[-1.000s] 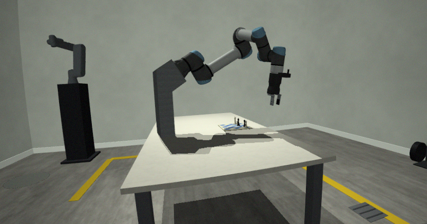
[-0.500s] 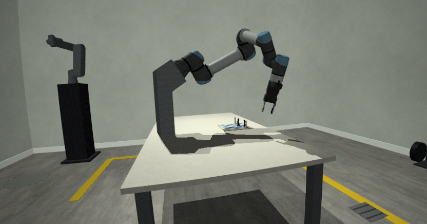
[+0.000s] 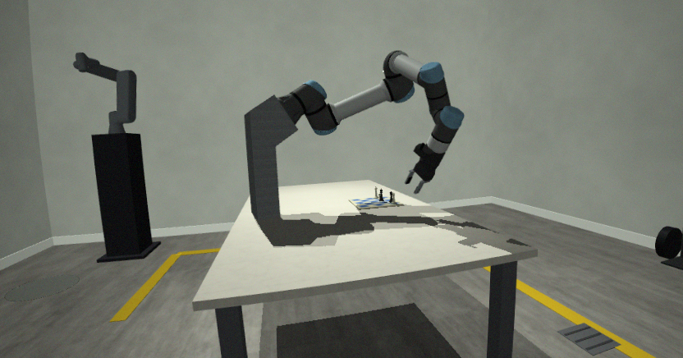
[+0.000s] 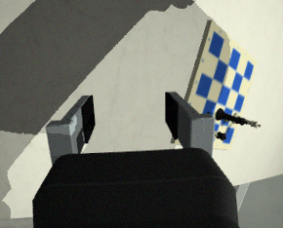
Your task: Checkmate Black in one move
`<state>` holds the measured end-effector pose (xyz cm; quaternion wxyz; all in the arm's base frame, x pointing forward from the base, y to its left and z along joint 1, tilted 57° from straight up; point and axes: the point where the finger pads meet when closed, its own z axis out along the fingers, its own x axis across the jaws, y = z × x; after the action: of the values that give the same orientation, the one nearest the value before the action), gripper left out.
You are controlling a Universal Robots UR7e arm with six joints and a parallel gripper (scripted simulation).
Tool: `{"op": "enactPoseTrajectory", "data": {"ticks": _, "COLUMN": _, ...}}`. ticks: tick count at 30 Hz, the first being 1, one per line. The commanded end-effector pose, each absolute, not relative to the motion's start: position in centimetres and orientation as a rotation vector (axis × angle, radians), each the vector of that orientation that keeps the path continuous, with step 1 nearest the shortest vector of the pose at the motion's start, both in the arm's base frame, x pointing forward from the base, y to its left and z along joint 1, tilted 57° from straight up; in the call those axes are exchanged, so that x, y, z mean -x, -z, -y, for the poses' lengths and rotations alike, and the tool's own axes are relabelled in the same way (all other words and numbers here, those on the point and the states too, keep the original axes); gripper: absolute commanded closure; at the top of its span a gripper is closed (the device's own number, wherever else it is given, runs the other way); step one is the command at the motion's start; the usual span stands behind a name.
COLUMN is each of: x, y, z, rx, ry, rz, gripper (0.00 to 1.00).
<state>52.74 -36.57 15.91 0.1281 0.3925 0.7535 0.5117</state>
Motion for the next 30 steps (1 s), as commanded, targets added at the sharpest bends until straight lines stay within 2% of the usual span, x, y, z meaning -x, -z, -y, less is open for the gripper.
{"op": "enactPoseTrajectory", "data": {"ticks": 1, "x": -52.8, "y": -14.8, "z": 35.0, "rx": -1.442, "ry": -1.677, "rz": -2.132, "gripper": 0.00}}
{"op": "enactPoseTrajectory", "data": {"ticks": 7, "x": -52.9, "y": -13.8, "z": 32.9, "rx": -1.878, "ry": -1.907, "rz": -2.005, "gripper": 0.00}}
{"op": "enactPoseTrajectory", "data": {"ticks": 17, "x": -53.2, "y": -13.2, "z": 30.7, "rx": -2.479, "ry": -2.126, "rz": -1.749, "gripper": 0.00}}
{"op": "enactPoseTrajectory", "data": {"ticks": 30, "x": -53.9, "y": -13.0, "z": 28.8, "rx": -3.176, "ry": -2.209, "rz": -1.321, "gripper": 0.00}}
